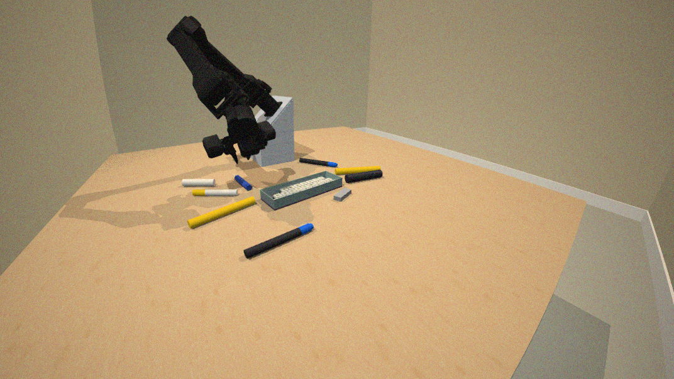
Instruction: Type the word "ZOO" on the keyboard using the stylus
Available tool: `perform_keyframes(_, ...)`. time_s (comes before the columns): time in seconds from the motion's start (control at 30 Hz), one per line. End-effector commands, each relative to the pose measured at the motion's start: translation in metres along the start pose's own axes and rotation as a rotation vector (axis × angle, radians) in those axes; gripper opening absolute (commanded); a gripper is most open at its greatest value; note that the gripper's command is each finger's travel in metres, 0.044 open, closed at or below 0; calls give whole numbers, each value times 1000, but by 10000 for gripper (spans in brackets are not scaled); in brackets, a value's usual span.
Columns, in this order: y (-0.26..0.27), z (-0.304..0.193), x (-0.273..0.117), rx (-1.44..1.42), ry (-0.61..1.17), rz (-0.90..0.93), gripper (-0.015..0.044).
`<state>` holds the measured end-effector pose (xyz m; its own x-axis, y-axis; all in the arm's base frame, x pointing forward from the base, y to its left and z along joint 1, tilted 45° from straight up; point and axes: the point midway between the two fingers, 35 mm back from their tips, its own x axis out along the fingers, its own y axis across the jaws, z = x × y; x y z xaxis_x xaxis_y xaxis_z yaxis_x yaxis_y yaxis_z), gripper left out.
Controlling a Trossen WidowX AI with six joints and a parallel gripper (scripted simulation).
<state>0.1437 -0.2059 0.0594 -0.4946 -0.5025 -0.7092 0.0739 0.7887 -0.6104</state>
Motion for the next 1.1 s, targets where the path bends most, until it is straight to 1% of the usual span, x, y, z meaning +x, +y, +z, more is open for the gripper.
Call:
perform_keyframes(0.0, -9, 12, -11, 7, 84, -158, 150)
perform_keyframes(0.3, -9, 12, -10, 7, 84, -158, 150)
perform_keyframes(1.07, -11, 20, 5, 7, 84, -159, 150)
